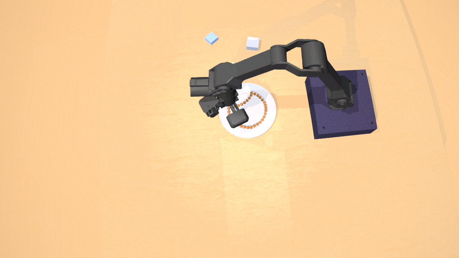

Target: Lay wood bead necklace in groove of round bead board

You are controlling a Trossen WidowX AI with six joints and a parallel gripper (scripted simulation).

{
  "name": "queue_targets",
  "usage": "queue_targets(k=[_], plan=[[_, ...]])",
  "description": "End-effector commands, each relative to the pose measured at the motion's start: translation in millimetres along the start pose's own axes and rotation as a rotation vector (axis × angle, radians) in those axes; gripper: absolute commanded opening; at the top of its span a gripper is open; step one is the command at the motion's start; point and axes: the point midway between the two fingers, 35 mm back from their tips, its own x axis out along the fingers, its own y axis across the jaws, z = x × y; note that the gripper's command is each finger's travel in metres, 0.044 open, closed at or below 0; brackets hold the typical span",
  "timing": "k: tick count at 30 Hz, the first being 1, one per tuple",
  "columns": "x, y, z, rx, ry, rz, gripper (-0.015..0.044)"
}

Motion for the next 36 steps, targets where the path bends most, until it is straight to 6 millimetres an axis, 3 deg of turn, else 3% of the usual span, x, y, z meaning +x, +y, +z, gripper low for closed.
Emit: queue_targets(k=[1,10,17,22,28,29,36], plan=[[-0.6,0.2,0.0,-0.004,0.000,0.001,0.0440],[-0.6,0.2,0.0,-0.004,0.000,0.001,0.0440],[-31.6,2.2,-10.5,0.260,0.001,0.001,0.0256],[-32.7,2.3,-10.9,0.269,0.001,0.001,0.0125],[-16.6,2.4,-10.9,0.269,0.001,0.001,0.0120],[-26.1,1.4,-9.2,0.260,-0.005,-0.002,0.0120],[-19.1,1.5,-9.3,0.262,-0.004,-0.001,0.0120]])
